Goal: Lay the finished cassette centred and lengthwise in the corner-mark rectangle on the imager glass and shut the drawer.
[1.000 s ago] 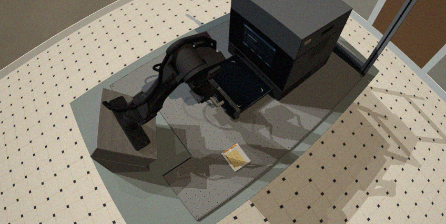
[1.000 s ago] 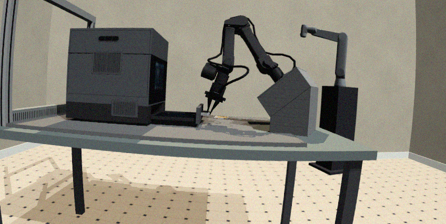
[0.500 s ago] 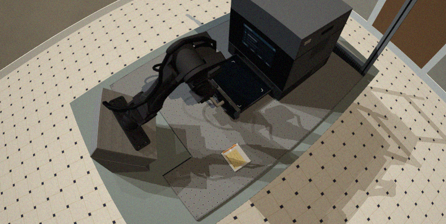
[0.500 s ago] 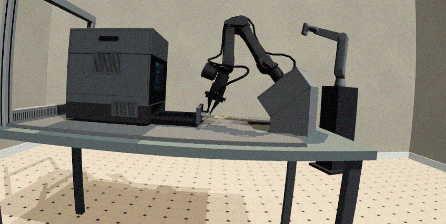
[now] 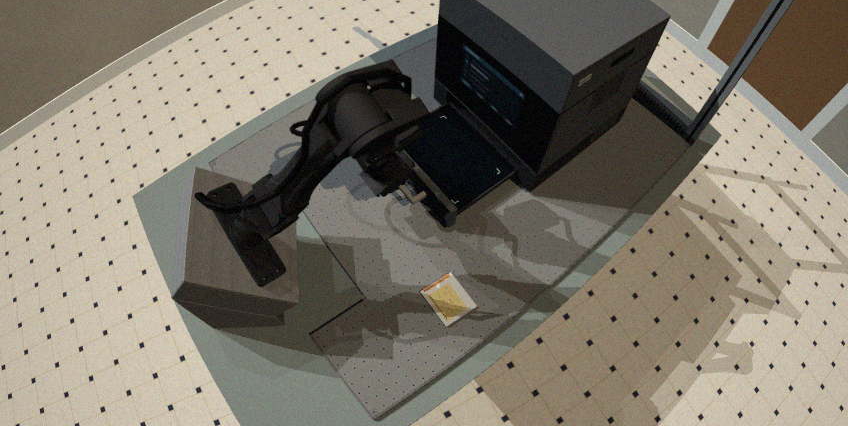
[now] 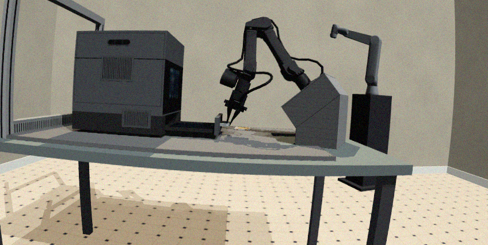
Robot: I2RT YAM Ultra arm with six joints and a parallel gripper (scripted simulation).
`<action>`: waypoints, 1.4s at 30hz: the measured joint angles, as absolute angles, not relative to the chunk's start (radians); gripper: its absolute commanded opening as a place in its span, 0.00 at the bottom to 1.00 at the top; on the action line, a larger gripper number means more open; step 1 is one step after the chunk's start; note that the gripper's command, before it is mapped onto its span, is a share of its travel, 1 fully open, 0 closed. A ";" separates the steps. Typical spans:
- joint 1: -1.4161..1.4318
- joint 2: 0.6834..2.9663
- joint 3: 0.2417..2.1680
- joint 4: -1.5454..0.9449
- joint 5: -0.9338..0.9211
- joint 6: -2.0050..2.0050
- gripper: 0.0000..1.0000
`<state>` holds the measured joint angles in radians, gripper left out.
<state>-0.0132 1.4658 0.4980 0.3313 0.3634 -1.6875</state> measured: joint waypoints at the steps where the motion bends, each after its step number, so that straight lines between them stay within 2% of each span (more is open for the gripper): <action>1: -0.013 1.466 0.498 0.331 0.363 -1.687 0.00; 42: -0.009 1.477 0.557 0.247 0.374 -1.682 0.00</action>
